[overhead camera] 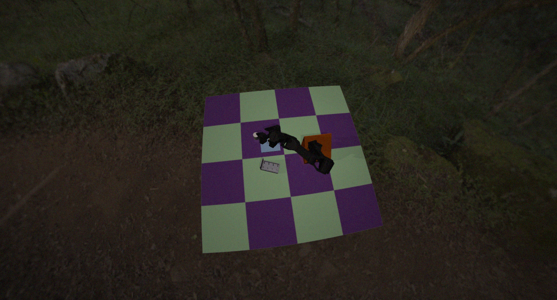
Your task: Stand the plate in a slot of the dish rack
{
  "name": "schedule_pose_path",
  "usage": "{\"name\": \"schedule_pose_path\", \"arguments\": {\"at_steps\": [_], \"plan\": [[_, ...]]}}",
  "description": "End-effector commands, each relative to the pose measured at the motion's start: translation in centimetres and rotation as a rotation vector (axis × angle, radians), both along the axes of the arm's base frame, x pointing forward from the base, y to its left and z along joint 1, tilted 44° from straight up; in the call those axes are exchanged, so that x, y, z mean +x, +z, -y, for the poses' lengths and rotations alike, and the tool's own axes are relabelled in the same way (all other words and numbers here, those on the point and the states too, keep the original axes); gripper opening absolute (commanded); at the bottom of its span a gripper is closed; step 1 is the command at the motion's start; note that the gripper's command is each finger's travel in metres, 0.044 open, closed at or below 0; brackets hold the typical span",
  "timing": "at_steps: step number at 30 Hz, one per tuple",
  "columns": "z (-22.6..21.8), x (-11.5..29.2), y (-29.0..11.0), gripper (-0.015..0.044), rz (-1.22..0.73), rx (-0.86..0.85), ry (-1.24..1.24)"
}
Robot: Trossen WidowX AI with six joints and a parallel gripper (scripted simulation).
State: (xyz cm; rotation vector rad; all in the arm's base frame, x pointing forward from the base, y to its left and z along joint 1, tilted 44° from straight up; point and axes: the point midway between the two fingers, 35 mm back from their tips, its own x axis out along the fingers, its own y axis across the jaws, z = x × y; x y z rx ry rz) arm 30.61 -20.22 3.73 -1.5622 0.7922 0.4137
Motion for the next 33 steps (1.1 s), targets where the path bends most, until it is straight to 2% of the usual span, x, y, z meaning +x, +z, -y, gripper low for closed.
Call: {"name": "schedule_pose_path", "arguments": {"at_steps": [1, 33], "plan": [[0.2, 0.0, -1.1, 0.04, -0.036, 0.102, -0.044], [0.7, -3.0, -6.4, 0.04, -0.399, 0.905, -0.597]]}}
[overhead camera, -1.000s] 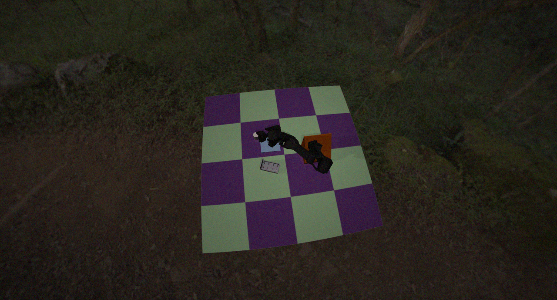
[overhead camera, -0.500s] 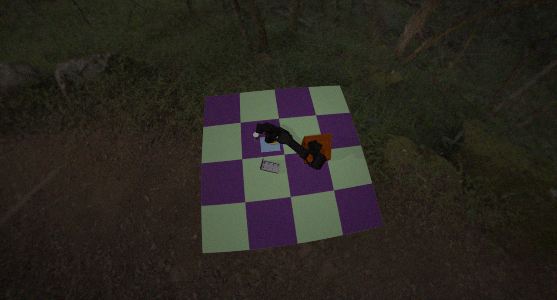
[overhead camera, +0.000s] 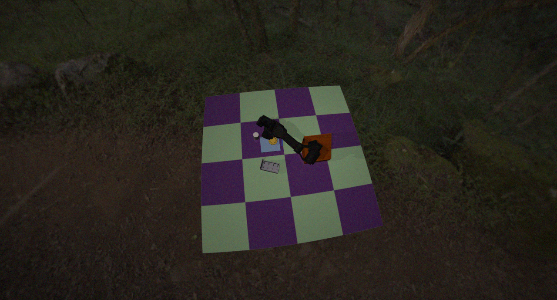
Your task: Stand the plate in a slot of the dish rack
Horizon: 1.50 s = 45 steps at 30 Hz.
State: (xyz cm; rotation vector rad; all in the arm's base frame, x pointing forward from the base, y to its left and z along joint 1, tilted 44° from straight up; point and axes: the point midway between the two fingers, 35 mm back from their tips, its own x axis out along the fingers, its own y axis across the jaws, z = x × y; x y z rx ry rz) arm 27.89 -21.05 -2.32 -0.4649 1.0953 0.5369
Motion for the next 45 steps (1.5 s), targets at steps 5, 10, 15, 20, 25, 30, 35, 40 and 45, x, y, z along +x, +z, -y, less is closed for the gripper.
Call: {"name": "schedule_pose_path", "arguments": {"at_steps": [5, 10, 15, 20, 25, 30, 35, 40, 45], "plan": [[-0.2, -0.8, -0.6, 0.04, -0.113, 0.182, -0.146], [-0.4, -1.4, -0.8, 0.04, -0.193, 0.294, -0.244], [-0.5, -2.0, -0.7, 0.04, -0.278, 0.403, -0.343], [-0.7, -2.5, -0.6, 0.04, -0.368, 0.508, -0.443], [-0.8, -3.0, -0.3, 0.04, -0.463, 0.611, -0.544], [-0.9, -3.5, 0.1, 0.04, -0.559, 0.706, -0.641], [-0.9, -3.5, 0.2, 0.04, -0.573, 0.719, -0.654], [-4.7, -2.1, -4.1, 0.04, -0.571, 0.718, -0.655], [-8.9, -1.7, -7.8, 0.04, -0.572, 0.724, -0.652]]}}
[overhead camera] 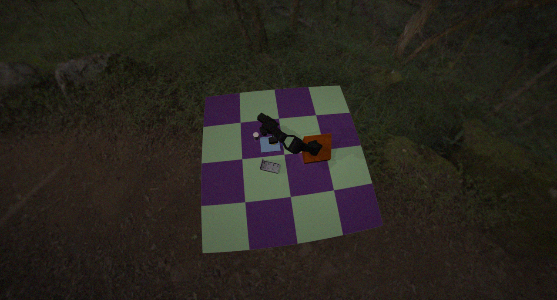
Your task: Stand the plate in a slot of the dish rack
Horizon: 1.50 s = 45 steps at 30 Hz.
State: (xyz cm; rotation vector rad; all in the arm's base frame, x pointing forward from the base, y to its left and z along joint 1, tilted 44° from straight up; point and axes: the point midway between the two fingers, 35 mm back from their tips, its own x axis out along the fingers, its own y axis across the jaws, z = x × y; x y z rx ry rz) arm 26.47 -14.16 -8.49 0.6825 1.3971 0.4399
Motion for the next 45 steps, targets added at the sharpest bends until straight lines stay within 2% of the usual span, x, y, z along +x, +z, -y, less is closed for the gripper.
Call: {"name": "schedule_pose_path", "arguments": {"at_steps": [1, 45], "plan": [[-2.1, -0.2, -1.6, 0.04, -0.013, 0.019, -0.005], [-6.1, 0.4, -5.8, 0.0393, -0.012, 0.022, -0.005]]}}
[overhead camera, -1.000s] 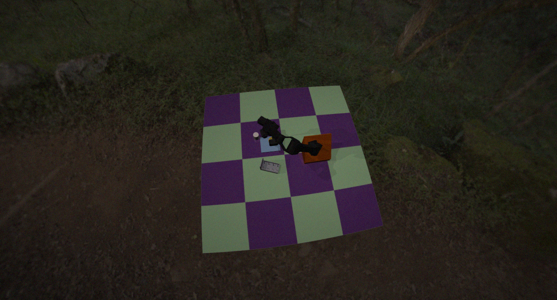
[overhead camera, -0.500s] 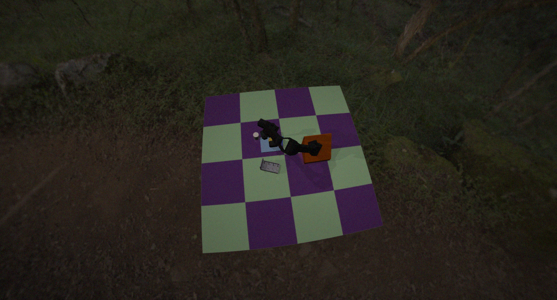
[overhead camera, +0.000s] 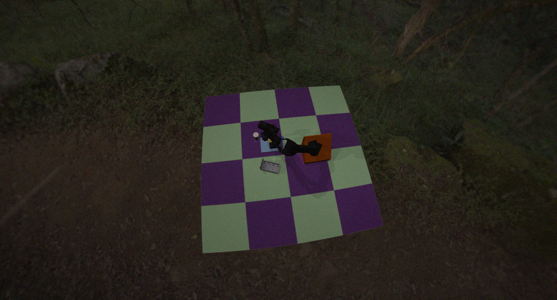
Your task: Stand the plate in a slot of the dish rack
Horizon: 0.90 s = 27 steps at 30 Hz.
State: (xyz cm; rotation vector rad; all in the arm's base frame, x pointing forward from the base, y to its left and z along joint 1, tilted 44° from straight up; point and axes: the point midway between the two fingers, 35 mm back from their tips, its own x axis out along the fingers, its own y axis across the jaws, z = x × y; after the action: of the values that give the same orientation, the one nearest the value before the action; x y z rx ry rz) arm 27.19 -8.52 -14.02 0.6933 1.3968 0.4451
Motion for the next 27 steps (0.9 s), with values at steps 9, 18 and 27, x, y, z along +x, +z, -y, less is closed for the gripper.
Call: {"name": "schedule_pose_path", "arguments": {"at_steps": [9, 18, 27], "plan": [[-0.4, -0.3, -0.3, 0.0371, -0.01, 0.012, -0.003], [-0.4, -0.3, -0.3, 0.0311, -0.01, 0.012, -0.003], [2.8, 0.0, 2.2, 0.0075, -0.011, 0.003, -0.005]]}}
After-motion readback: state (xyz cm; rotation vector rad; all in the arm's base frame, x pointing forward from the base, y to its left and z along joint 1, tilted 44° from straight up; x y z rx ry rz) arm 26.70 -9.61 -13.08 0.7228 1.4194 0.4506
